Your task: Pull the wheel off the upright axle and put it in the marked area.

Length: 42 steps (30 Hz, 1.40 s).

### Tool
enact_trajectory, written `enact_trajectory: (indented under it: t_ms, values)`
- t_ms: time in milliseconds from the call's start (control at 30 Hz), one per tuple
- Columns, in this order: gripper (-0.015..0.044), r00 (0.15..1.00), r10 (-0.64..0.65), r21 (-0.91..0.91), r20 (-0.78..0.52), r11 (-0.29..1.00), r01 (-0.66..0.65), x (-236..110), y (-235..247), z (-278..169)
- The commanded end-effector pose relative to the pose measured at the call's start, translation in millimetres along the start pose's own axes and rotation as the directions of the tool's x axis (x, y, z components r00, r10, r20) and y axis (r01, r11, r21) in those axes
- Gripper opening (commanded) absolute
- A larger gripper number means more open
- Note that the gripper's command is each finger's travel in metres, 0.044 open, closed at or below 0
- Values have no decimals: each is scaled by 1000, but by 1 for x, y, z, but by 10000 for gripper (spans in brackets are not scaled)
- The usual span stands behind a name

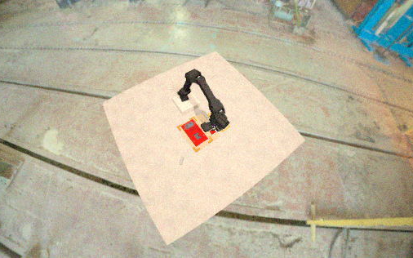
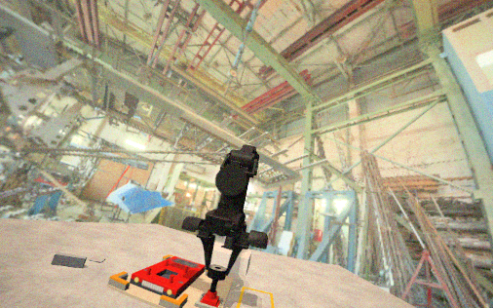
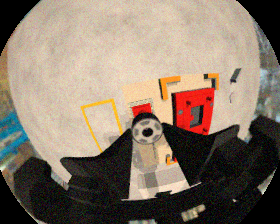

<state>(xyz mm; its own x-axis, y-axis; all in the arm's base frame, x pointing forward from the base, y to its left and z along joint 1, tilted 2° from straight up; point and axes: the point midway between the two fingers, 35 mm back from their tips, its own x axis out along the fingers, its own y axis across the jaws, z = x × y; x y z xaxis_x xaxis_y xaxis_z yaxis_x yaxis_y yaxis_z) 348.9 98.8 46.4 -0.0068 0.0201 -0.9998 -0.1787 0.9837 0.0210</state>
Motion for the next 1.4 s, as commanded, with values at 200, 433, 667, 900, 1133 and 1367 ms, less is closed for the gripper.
enact_trajectory:
  t_ms: [200, 433, 667, 900, 1133, 1367]
  values:
    - [0, 1000, -4, 2, 7, 1000, 3, -5, 0, 2]
    - [0, 1000, -4, 2, 8, 1000, 4, -9, 0, 2]
    - [0, 1000, -4, 2, 8, 1000, 4, -31, 0, -1]
    - [0, 1000, 0, 0, -3, 1000, 0, -33, 3, -6]
    - [0, 1000, 0, 0, -1, 1000, 0, -35, 28, -15]
    - [0, 1000, 1, 1, 1, 1000, -1, -37, 52, -27]
